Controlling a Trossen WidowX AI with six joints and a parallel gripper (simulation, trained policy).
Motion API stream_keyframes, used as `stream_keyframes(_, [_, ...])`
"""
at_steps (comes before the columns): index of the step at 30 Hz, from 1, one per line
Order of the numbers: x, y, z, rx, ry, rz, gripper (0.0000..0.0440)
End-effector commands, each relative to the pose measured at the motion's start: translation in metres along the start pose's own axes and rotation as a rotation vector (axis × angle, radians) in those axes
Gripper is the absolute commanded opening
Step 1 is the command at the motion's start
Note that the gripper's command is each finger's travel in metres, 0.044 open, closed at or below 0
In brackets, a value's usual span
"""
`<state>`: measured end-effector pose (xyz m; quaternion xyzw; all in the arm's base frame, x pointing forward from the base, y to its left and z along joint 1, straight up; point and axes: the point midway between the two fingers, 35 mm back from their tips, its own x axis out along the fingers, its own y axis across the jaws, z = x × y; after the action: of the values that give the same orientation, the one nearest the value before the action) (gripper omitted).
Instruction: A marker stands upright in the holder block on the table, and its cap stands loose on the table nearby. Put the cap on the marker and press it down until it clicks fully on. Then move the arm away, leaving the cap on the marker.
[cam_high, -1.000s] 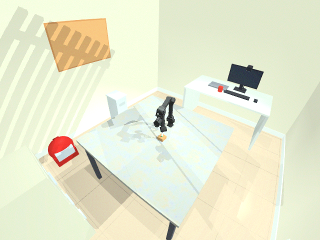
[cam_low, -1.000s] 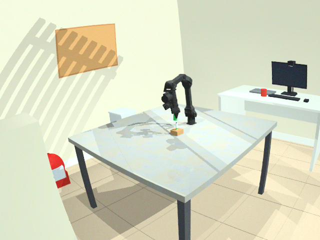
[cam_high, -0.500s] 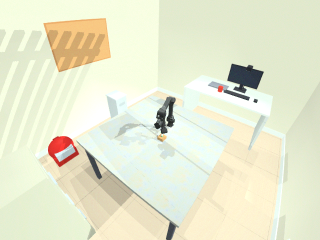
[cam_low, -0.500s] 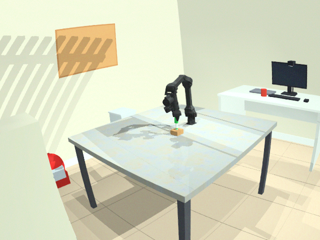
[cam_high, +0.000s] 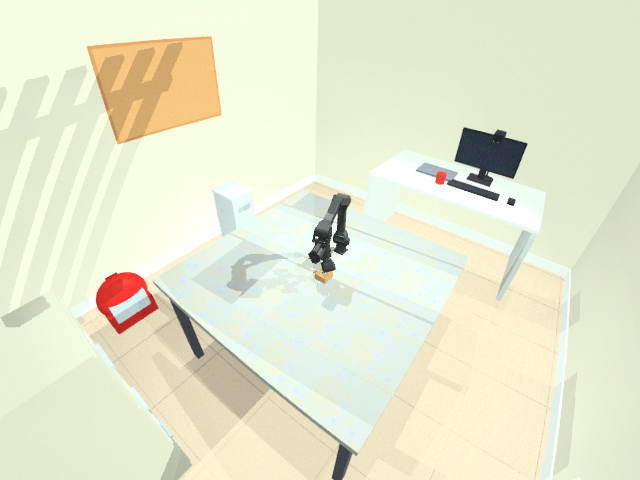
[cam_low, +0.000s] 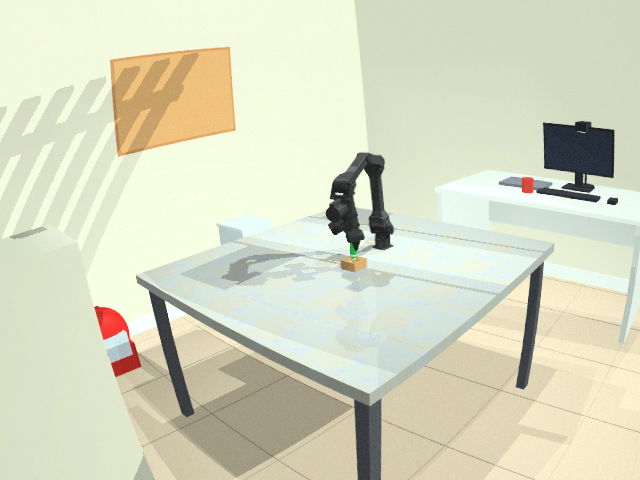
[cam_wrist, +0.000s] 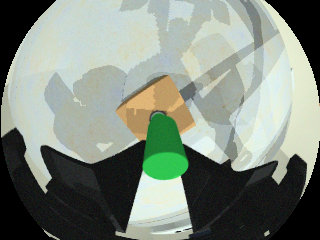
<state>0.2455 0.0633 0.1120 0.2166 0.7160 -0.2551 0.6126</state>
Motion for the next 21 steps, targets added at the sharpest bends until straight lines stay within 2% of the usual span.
stream_keyframes(1, [0.015,-0.005,0.0,-0.014,0.015,-0.028,0.0002])
stream_keyframes(4, [0.021,-0.006,0.0,-0.027,0.012,-0.03,0.0005])
stream_keyframes(5, [0.022,-0.006,0.001,-0.028,0.011,-0.034,0.0031])
stream_keyframes(7, [0.025,-0.008,-0.001,-0.032,0.018,-0.04,0.0037])
stream_keyframes(21, [0.03,-0.009,0.004,-0.067,-0.008,-0.039,0.0057])
